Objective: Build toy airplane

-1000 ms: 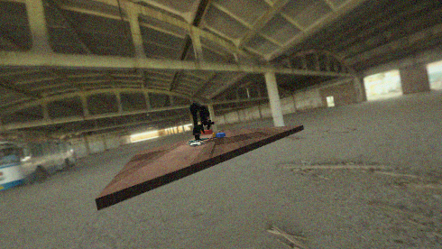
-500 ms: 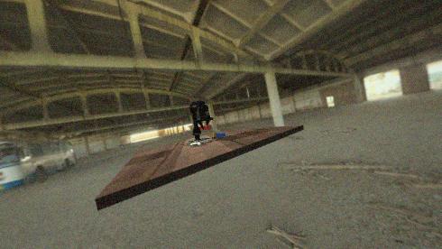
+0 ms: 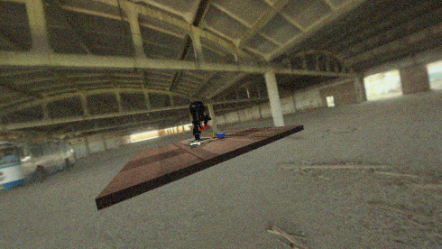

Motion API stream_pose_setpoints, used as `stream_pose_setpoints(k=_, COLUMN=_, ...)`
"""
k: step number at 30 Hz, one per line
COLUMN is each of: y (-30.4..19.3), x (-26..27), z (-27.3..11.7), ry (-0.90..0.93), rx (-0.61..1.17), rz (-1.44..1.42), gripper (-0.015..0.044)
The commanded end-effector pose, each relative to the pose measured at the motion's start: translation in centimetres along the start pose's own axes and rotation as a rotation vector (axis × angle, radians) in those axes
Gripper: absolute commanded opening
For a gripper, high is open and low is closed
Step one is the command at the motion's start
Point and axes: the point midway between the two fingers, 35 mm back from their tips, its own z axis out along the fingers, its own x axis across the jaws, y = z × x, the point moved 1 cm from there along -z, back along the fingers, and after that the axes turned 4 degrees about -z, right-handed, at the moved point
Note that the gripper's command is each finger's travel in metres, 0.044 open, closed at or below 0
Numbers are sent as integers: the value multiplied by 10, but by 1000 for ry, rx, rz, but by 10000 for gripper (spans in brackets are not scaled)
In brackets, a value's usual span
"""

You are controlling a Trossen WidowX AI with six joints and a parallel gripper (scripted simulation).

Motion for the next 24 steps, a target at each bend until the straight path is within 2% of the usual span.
stream_pose_setpoints(k=1, y=-1, x=-13, z=8, ry=-5, rx=4, rz=1, gripper=0)
stream_pose_setpoints(k=24, y=-15, x=-77, z=45, ry=-11, rx=6, rz=26, gripper=0)
